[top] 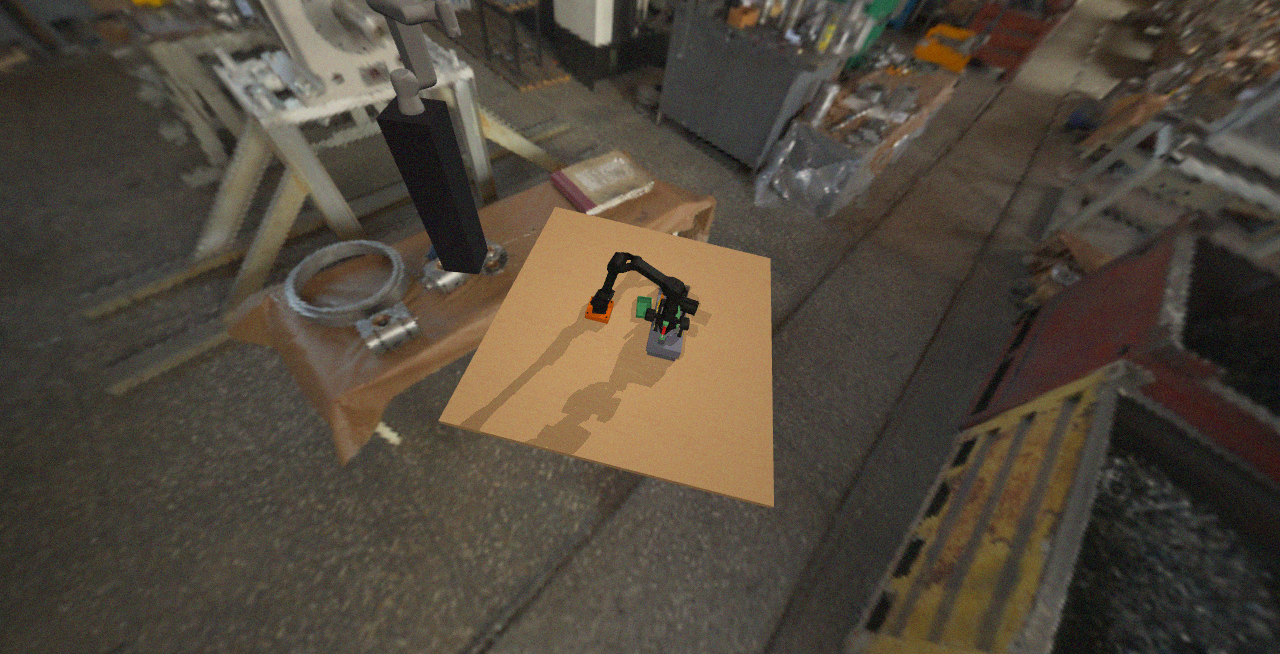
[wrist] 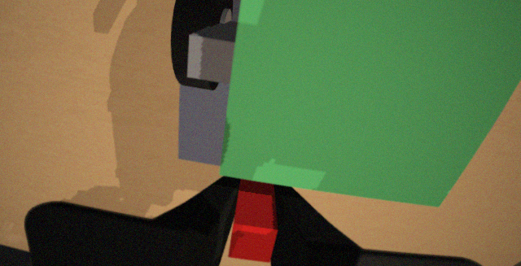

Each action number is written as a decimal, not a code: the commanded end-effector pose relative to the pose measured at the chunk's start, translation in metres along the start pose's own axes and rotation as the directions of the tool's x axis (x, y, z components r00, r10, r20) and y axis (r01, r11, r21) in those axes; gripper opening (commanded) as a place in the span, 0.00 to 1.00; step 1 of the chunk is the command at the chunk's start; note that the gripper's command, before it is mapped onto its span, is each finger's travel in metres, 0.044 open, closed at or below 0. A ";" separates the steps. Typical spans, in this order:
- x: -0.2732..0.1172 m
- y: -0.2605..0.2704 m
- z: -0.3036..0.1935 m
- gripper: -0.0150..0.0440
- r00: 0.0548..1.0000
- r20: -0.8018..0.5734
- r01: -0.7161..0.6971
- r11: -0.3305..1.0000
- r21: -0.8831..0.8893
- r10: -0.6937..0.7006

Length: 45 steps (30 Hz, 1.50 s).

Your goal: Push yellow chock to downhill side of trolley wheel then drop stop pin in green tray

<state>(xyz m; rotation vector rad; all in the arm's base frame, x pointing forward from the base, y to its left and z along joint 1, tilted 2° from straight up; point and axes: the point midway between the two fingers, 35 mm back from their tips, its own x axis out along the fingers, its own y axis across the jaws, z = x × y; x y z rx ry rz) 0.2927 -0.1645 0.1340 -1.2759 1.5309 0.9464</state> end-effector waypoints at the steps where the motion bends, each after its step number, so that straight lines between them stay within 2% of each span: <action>1: -0.005 0.000 -0.001 0.25 1.000 -0.002 0.005 1.000 0.004 -0.005; 45: -0.034 0.000 -0.005 0.25 1.000 -0.002 0.005 1.000 0.004 -0.005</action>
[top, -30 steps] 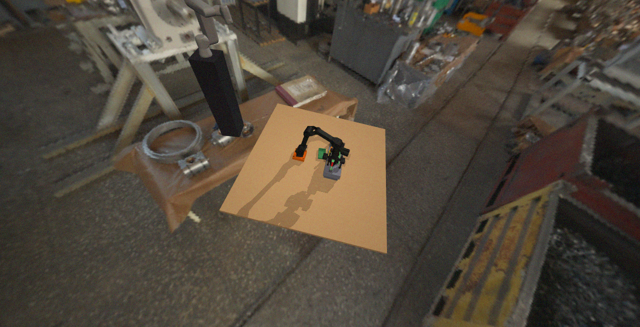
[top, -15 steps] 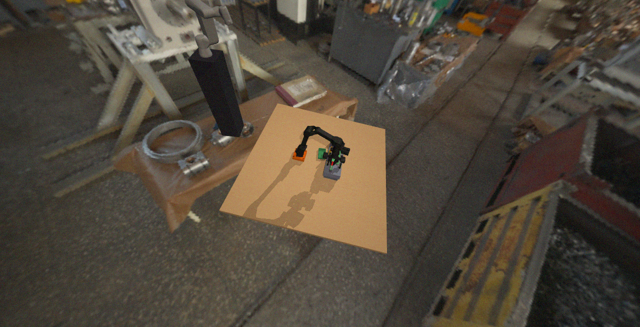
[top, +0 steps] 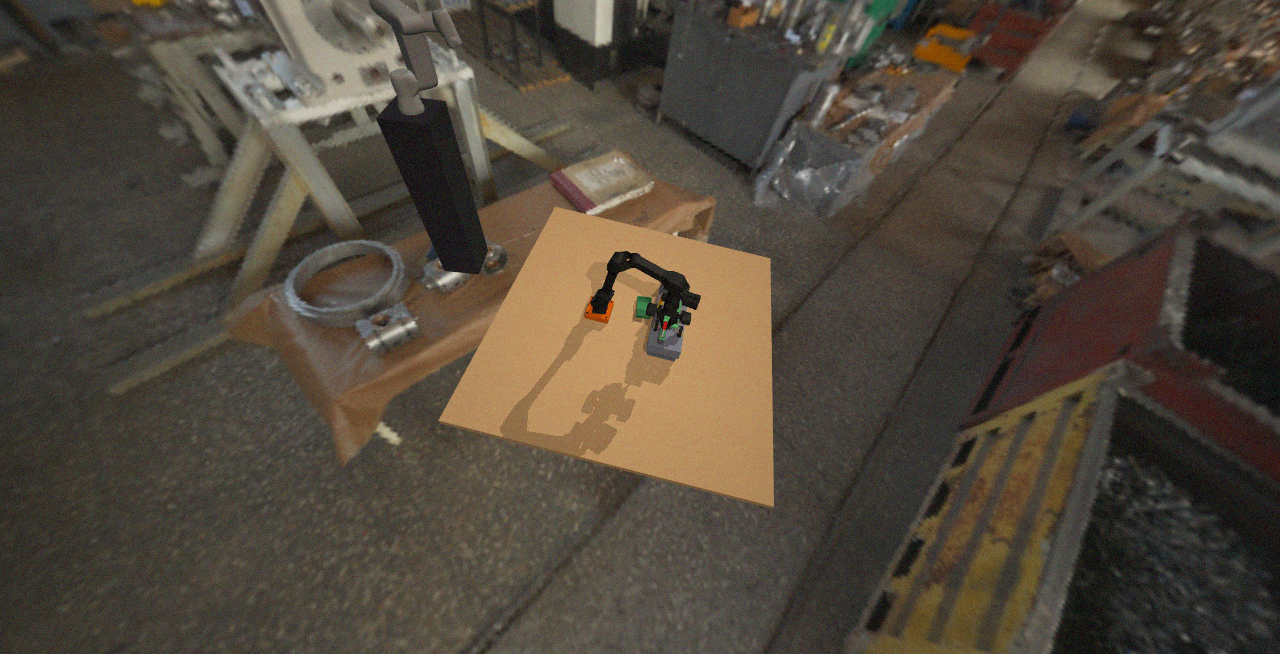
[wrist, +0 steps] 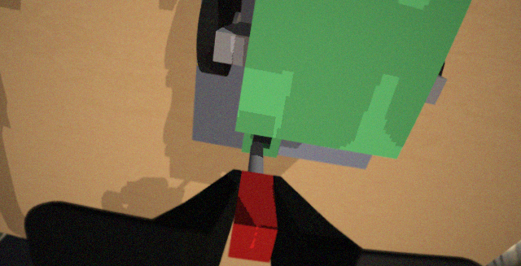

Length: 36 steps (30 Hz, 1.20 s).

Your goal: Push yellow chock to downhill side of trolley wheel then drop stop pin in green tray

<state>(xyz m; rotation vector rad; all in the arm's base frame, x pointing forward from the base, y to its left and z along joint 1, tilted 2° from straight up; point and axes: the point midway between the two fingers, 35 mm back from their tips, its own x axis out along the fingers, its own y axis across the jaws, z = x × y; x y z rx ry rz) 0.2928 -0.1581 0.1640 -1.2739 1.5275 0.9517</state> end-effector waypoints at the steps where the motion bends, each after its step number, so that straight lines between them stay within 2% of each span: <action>1: -0.004 -0.001 -0.003 0.25 1.000 -0.007 0.006 1.000 0.006 -0.006; 26: -0.003 -0.002 -0.033 0.25 1.000 -0.010 0.006 1.000 0.007 -0.006; 36: 0.000 0.029 -0.033 0.25 1.000 -0.010 0.003 1.000 0.006 -0.003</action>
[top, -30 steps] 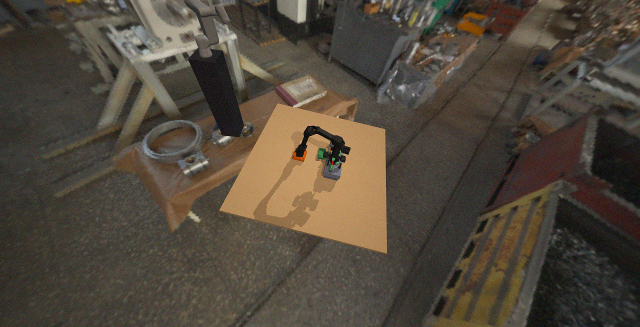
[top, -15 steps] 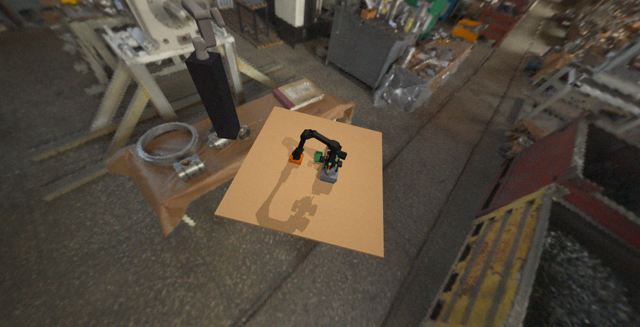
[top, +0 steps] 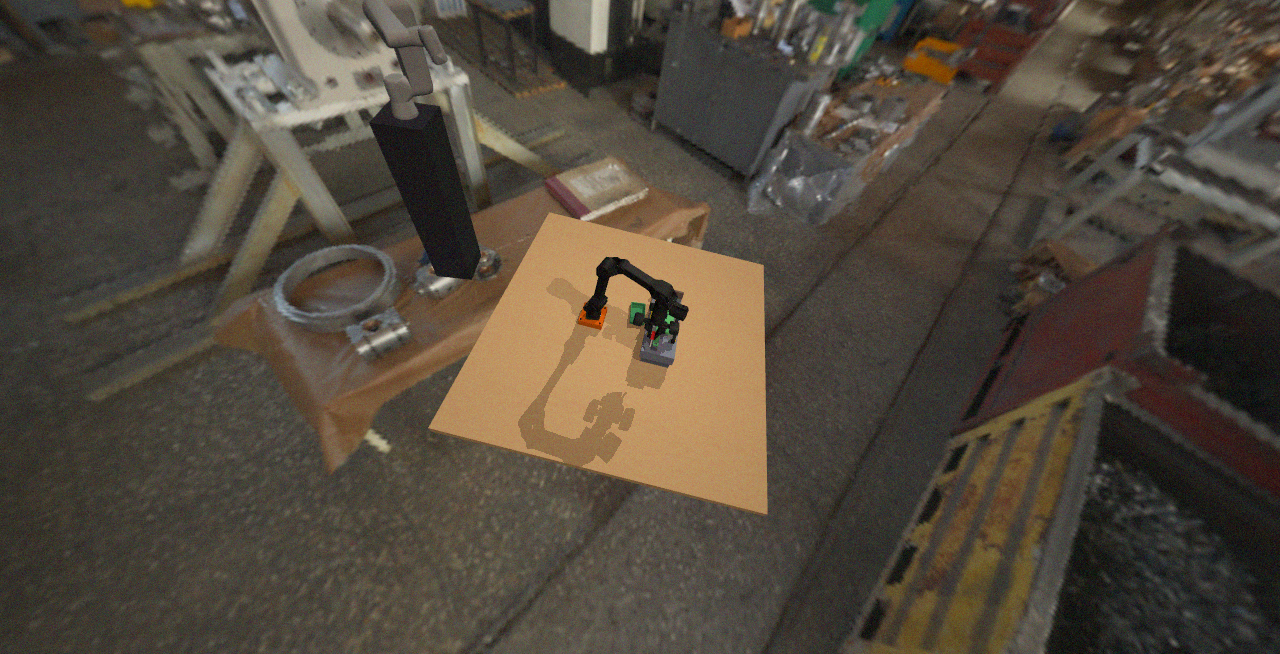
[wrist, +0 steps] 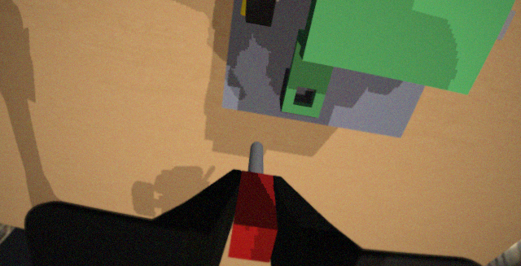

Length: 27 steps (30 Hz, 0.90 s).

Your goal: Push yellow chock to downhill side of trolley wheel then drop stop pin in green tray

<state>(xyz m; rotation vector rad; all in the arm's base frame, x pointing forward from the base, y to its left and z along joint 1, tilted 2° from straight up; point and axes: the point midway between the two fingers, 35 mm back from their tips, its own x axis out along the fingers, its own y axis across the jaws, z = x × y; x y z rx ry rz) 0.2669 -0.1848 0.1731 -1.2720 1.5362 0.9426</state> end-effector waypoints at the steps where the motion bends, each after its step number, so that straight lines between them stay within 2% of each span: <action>1: 0.000 0.012 -0.001 0.25 1.000 -0.003 0.004 1.000 -0.002 -0.004; 13: 0.000 0.058 -0.003 0.25 1.000 -0.003 0.000 1.000 -0.003 0.000; 18: 0.000 0.061 -0.003 0.25 1.000 -0.003 0.000 1.000 -0.003 0.000; 27: -0.003 0.059 0.032 0.25 1.000 0.001 0.000 1.000 -0.003 0.000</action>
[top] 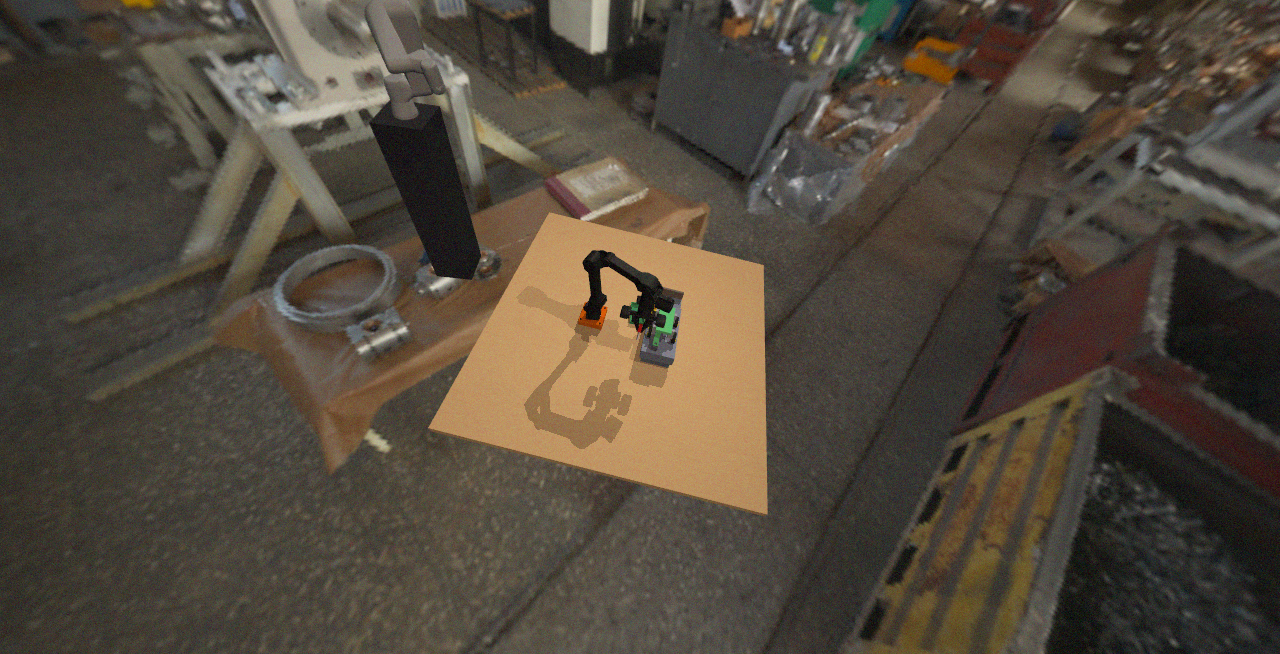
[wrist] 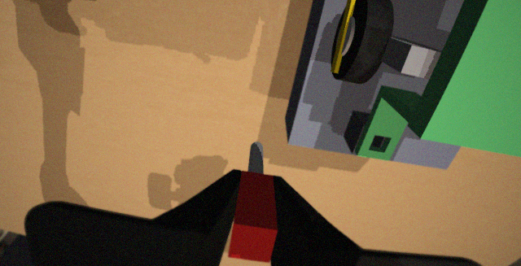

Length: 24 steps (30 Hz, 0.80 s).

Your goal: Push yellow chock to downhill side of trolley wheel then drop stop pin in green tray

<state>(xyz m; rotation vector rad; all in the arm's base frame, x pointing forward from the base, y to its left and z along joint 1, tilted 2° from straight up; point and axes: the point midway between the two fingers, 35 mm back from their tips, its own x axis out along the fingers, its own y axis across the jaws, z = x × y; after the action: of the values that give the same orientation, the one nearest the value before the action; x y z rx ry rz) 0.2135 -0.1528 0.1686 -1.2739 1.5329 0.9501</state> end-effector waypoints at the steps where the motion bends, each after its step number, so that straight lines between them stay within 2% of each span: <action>1: -0.002 0.001 0.014 0.25 1.000 -0.002 0.001 1.000 0.003 -0.001; 24: -0.013 -0.002 0.103 0.25 1.000 0.007 0.002 1.000 0.003 -0.002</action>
<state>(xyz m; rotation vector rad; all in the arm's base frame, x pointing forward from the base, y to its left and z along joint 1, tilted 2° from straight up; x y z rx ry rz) 0.2322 -0.0612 0.1520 -1.2730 1.5245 0.9502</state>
